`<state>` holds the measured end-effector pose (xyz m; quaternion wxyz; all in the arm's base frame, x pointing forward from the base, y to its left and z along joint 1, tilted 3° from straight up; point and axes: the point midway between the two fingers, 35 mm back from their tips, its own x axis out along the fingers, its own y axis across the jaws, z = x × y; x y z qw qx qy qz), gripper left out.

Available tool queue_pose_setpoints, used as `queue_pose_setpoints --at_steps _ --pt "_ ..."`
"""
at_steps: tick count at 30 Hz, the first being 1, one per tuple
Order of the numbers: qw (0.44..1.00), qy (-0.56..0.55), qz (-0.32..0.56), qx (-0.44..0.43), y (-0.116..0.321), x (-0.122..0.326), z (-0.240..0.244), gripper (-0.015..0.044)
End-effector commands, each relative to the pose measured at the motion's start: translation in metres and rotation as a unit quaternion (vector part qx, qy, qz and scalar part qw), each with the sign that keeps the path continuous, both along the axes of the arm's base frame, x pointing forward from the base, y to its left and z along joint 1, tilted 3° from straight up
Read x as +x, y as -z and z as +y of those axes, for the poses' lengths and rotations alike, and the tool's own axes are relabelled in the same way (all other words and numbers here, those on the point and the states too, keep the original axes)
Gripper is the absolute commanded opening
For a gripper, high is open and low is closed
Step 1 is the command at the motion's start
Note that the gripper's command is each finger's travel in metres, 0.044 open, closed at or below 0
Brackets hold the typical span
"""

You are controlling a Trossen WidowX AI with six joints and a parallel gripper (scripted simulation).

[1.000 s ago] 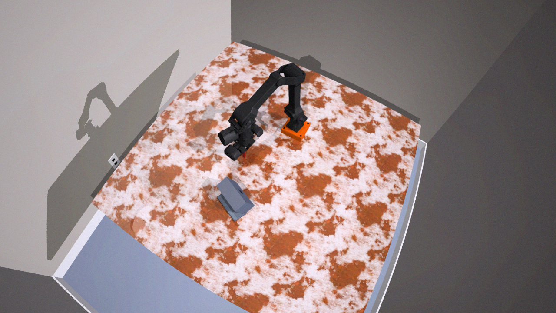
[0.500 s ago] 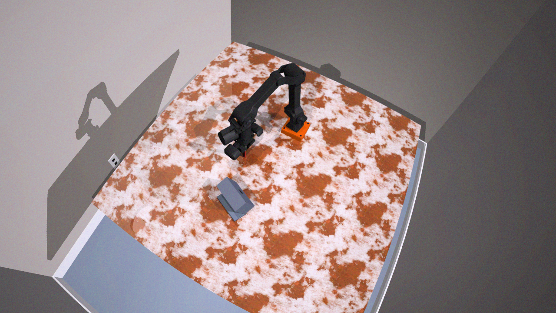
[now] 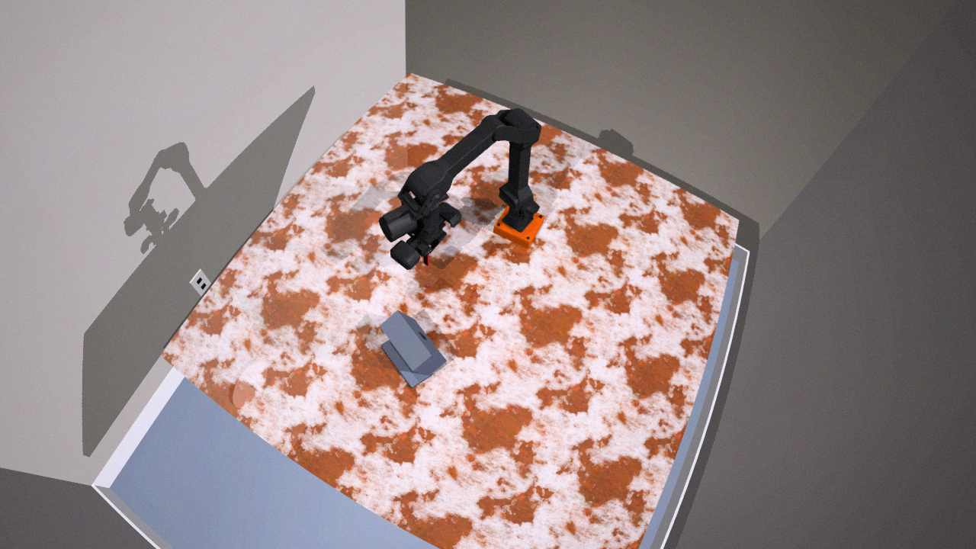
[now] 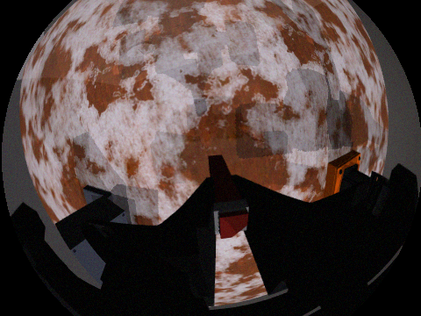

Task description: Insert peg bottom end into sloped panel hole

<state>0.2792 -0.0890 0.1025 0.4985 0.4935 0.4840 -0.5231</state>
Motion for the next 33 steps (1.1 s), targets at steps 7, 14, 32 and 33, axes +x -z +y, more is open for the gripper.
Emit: queue_pose_setpoints --at_steps 7,14,32,33 --pt "1.0 -0.004 -0.003 -0.001 -0.02 0.001 0.001 0.0" --pt "0.999 -0.035 -0.016 -0.019 -0.016 0.006 0.005 0.0" --pt "0.989 -0.12 -0.049 -0.067 -0.007 0.02 0.018 0.0" --pt "0.988 -0.124 -0.051 -0.07 -0.006 0.021 0.019 0.0"
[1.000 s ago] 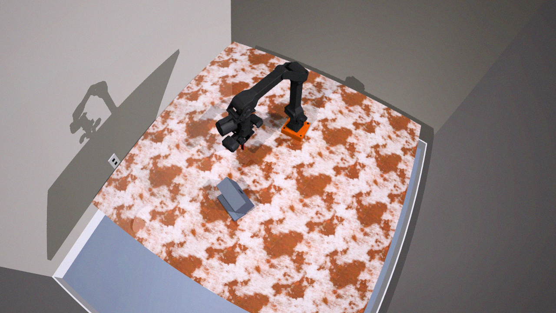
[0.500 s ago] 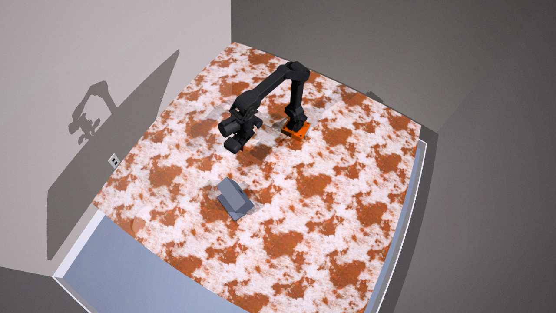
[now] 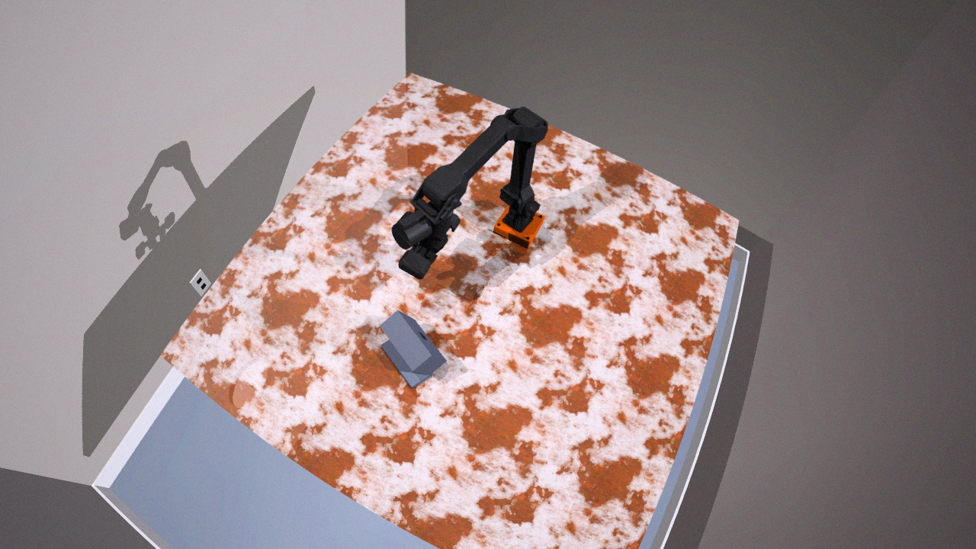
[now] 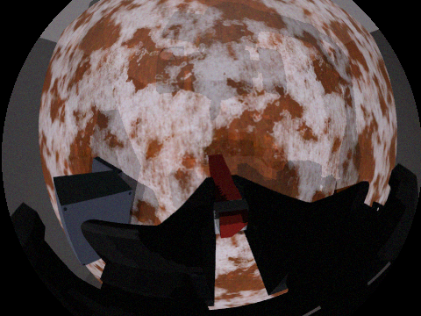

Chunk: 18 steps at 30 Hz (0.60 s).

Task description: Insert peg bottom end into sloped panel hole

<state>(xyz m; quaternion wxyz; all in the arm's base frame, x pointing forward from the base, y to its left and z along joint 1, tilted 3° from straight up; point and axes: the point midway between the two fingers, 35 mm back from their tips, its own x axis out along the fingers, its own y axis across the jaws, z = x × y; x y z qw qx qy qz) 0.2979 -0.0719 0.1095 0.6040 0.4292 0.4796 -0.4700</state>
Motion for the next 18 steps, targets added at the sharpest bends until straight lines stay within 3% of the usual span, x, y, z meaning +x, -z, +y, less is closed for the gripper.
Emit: queue_pose_setpoints --at_steps 1,18 --pt "1.0 -0.018 -0.008 -0.012 0.001 0.003 0.002 0.0" --pt "0.993 -0.093 -0.04 -0.058 0.008 0.014 0.017 0.0"
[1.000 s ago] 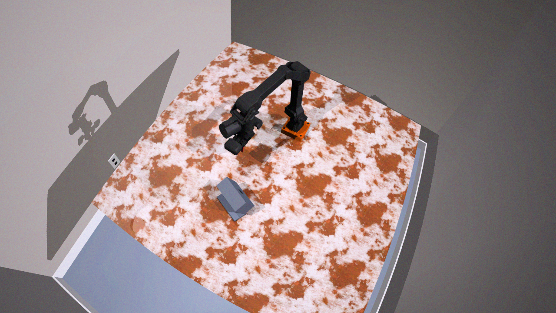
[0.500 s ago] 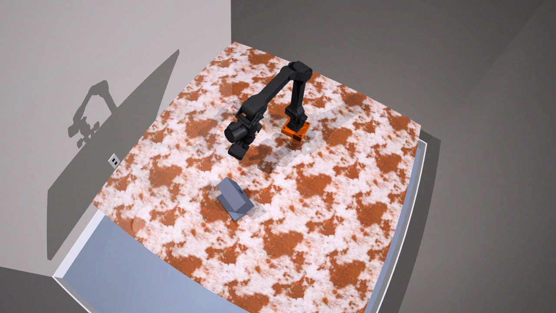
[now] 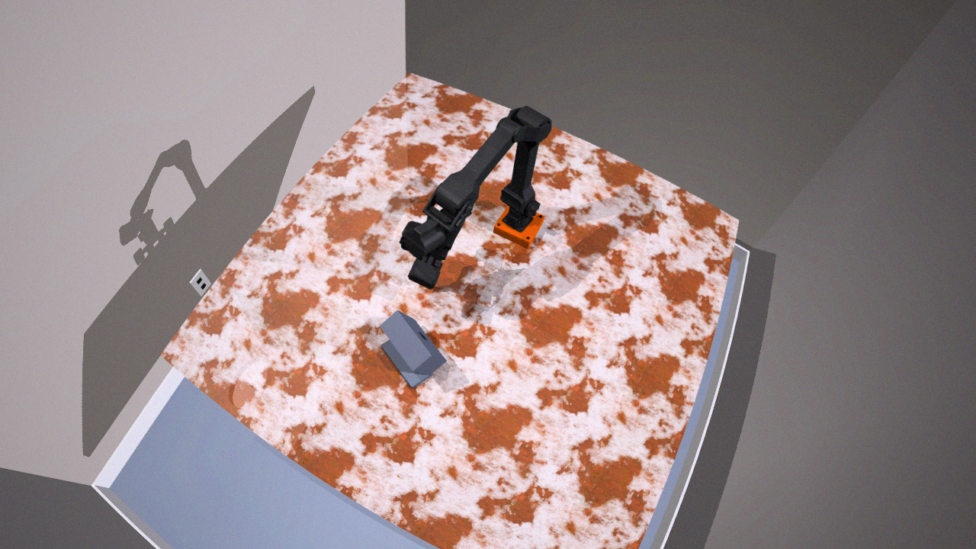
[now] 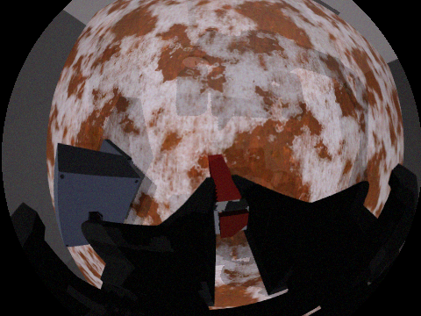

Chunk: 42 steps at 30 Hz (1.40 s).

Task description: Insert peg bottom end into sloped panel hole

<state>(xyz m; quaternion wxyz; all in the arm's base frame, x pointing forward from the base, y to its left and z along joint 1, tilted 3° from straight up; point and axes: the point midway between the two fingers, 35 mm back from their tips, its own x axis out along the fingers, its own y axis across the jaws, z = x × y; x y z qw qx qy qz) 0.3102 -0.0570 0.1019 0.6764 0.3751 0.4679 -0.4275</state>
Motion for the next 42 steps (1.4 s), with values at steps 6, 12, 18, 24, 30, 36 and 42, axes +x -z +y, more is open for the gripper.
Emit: queue_pose_setpoints --at_steps 6,12,18,24,30,36,42 --pt "0.999 -0.038 -0.018 -0.026 0.002 0.005 0.007 0.0" --pt "0.997 -0.063 -0.03 -0.042 0.004 0.009 0.013 0.0" --pt "0.994 -0.087 -0.042 -0.058 0.005 0.012 0.019 0.0" --pt "0.99 -0.111 -0.053 -0.074 0.006 0.014 0.025 0.0" --pt "0.985 -0.133 -0.065 -0.09 0.007 0.017 0.031 0.0" --pt "0.979 -0.155 -0.077 -0.106 0.008 0.019 0.037 0.0" --pt "0.973 -0.176 -0.09 -0.121 0.008 0.02 0.044 0.0"
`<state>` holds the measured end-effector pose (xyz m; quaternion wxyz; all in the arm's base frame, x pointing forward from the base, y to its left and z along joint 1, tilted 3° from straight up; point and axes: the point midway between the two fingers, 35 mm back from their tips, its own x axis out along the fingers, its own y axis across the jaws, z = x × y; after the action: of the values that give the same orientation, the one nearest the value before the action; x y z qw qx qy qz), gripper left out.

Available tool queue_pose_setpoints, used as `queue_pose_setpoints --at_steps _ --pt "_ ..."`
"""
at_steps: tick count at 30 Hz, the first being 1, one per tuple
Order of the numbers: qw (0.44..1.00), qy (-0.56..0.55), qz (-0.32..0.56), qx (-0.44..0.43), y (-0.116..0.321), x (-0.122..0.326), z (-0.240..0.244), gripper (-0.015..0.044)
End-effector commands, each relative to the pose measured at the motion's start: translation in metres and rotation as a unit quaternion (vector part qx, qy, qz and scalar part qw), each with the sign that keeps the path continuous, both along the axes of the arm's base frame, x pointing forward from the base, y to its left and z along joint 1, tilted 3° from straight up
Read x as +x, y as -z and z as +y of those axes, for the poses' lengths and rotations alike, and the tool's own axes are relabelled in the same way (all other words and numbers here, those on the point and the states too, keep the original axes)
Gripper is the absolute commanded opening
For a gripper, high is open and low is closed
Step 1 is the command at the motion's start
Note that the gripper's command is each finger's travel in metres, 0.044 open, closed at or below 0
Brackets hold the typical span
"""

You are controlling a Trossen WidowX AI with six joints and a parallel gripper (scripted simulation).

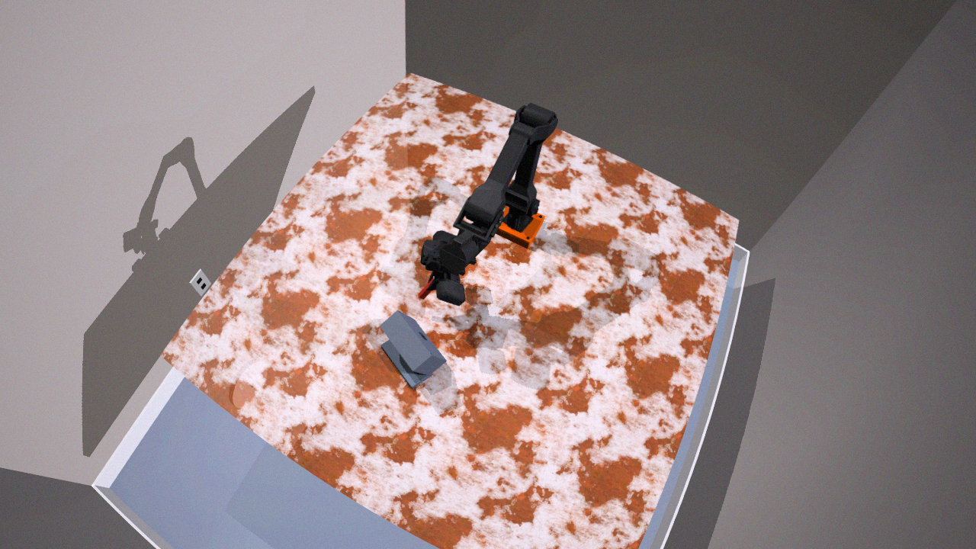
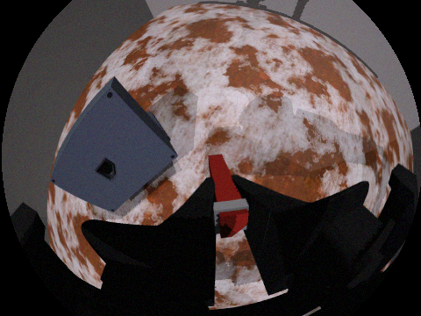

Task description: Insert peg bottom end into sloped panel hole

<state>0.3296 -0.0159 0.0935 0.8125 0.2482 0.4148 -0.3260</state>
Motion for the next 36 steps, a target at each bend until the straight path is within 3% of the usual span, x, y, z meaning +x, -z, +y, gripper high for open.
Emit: queue_pose_setpoints --at_steps 1,36 --pt "1.0 -0.014 -0.009 -0.012 0.0 0.001 0.004 0.0" --pt "0.984 -0.125 -0.084 -0.099 -0.002 0.002 0.041 0.0"
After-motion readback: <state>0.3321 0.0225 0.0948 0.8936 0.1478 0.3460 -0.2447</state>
